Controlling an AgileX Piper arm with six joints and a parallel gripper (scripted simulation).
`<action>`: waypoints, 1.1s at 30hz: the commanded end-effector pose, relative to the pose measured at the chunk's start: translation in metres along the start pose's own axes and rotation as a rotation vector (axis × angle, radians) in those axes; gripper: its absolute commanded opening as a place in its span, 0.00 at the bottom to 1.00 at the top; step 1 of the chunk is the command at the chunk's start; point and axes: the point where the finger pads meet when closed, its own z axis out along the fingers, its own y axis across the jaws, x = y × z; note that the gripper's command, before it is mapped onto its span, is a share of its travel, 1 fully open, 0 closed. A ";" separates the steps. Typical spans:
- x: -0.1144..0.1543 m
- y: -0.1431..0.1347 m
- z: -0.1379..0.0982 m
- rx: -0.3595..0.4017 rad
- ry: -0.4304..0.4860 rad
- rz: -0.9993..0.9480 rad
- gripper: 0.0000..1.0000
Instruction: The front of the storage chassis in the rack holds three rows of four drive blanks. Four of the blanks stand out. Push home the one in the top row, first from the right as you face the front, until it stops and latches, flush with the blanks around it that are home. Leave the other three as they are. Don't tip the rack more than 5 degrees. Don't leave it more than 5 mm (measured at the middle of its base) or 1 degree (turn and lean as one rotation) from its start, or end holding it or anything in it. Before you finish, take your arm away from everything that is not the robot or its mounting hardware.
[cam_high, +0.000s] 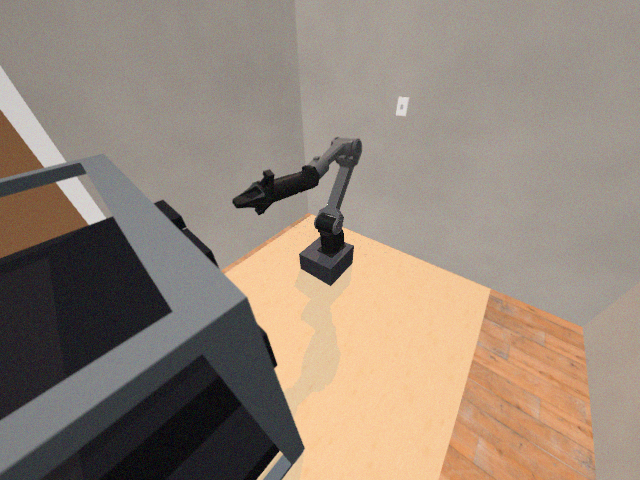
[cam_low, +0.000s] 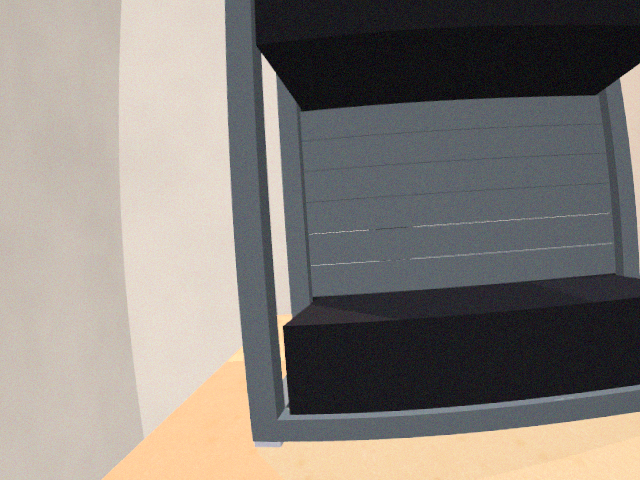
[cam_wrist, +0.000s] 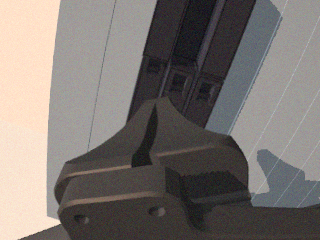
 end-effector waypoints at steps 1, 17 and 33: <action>-0.004 0.003 0.000 -0.014 -0.007 -0.062 0.00; -0.018 0.015 0.001 -0.057 -0.041 -0.489 0.00; -0.028 0.023 0.001 -0.080 -0.069 -0.994 0.00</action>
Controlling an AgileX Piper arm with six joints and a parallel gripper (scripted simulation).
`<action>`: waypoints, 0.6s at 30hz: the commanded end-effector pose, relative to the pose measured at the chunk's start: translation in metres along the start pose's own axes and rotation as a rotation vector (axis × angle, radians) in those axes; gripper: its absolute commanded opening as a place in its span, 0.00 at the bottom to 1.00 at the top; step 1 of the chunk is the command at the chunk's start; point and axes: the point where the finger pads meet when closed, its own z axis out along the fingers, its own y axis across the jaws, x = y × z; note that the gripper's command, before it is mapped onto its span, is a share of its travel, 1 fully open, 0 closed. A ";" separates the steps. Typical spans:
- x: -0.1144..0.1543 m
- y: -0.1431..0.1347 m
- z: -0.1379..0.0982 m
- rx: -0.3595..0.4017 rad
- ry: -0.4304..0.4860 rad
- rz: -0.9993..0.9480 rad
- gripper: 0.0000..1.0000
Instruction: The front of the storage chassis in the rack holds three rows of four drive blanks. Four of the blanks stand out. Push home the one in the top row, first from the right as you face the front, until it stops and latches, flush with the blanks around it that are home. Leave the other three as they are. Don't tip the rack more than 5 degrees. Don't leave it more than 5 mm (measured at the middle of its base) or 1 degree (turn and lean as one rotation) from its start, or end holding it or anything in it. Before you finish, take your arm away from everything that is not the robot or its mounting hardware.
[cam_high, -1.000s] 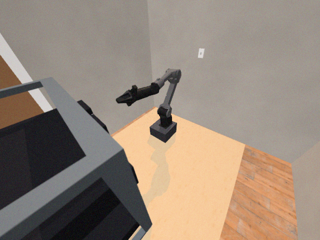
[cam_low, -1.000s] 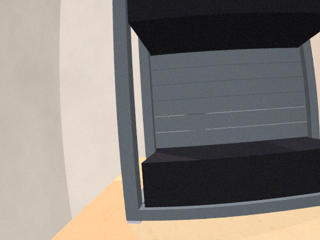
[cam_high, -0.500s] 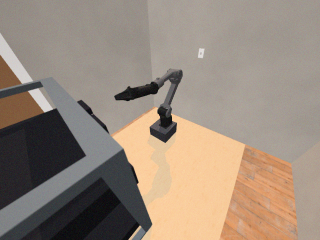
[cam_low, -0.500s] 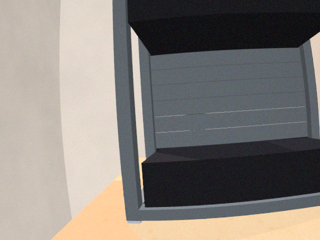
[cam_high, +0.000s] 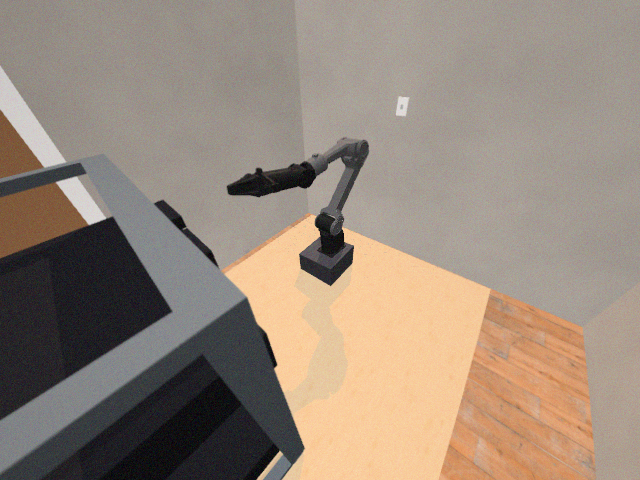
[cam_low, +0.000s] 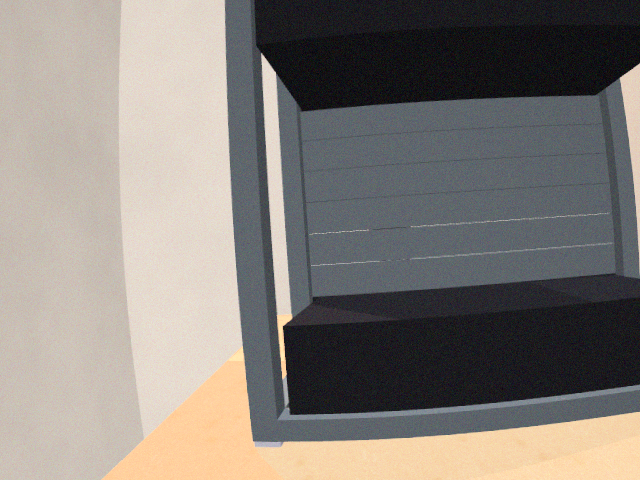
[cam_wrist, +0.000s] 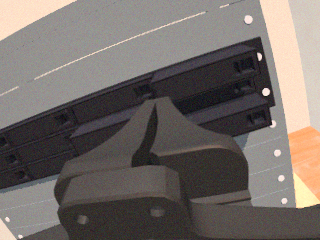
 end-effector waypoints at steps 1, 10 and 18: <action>-0.004 0.000 0.000 -0.012 -0.008 -0.085 0.00; -0.007 -0.003 -0.001 -0.025 -0.005 -0.421 0.00; -0.007 -0.006 -0.001 -0.033 0.004 -0.638 0.00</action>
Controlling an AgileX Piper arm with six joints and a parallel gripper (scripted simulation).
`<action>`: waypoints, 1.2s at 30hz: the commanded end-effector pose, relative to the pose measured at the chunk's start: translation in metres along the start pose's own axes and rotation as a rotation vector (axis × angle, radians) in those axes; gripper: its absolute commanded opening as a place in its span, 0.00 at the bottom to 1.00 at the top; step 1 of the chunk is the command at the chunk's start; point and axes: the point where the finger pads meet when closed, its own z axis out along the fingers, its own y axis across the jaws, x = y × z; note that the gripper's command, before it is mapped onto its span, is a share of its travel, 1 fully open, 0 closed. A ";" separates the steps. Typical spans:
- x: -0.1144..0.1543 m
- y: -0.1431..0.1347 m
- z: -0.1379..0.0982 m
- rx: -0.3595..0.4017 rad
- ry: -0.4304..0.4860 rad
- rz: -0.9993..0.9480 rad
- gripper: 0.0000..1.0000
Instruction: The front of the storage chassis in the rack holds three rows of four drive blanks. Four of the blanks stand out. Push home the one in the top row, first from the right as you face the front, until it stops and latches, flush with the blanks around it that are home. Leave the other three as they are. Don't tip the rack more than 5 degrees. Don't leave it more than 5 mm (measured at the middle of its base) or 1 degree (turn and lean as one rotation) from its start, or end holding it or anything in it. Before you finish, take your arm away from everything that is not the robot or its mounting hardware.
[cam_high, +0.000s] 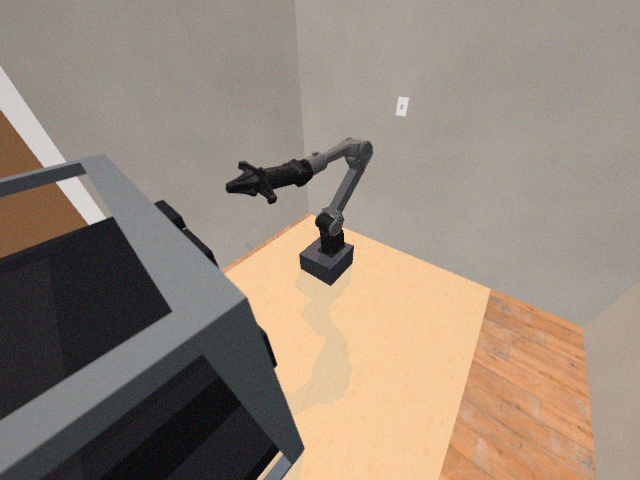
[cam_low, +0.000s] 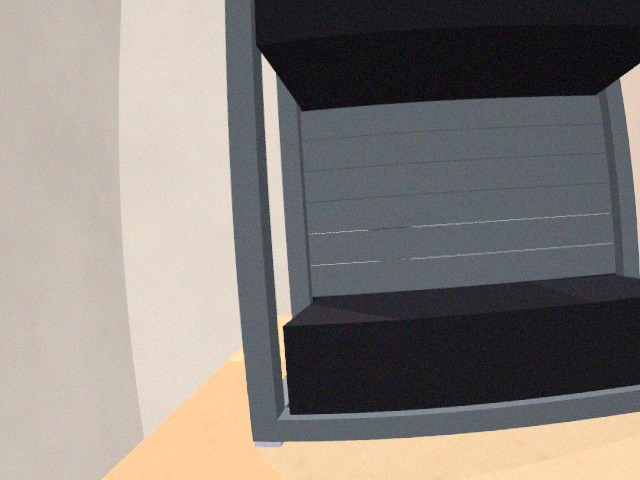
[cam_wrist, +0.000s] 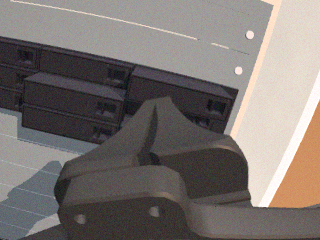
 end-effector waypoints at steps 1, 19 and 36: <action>-0.002 -0.002 -0.001 -0.009 -0.004 -0.083 0.00; 0.009 -0.007 -0.003 -0.050 0.038 -0.585 0.00; 0.021 -0.012 -0.006 -0.094 0.080 -0.912 0.00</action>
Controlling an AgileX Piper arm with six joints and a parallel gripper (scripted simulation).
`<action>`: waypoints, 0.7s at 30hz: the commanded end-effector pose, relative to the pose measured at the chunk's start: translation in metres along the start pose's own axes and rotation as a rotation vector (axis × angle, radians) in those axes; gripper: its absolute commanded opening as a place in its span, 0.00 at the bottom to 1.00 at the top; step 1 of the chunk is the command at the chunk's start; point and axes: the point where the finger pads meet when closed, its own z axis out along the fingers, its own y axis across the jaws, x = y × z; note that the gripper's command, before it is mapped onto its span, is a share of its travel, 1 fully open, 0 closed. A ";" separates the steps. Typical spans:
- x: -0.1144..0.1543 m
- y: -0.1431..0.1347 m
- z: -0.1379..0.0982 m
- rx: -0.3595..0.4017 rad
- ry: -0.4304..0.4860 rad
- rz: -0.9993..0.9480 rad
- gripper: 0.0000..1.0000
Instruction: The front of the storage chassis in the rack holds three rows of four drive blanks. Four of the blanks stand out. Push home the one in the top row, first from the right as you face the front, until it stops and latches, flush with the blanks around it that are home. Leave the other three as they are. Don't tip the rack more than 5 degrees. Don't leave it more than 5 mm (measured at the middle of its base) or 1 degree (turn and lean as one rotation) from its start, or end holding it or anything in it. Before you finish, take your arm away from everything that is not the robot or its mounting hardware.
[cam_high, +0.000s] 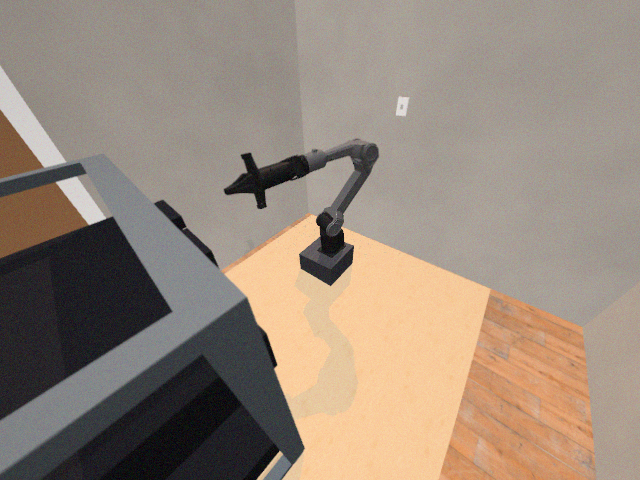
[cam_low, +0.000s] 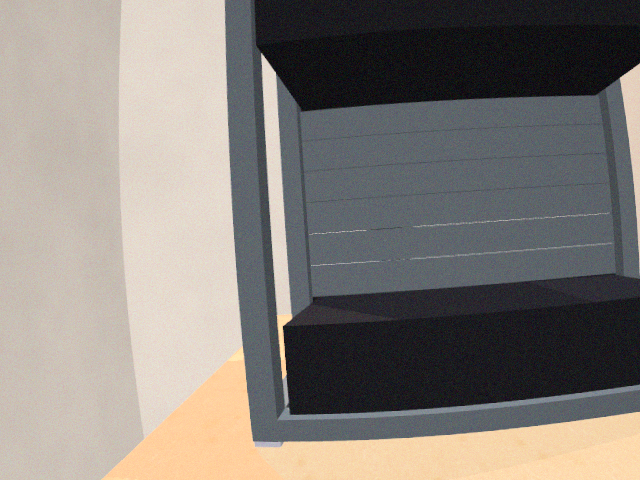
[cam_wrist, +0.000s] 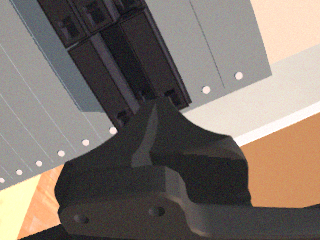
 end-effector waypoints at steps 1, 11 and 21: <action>0.001 -0.001 -0.001 -0.002 0.001 -0.042 0.00; 0.005 0.001 -0.002 -0.024 0.014 -0.156 0.00; 0.008 0.003 -0.002 -0.036 0.020 -0.217 0.00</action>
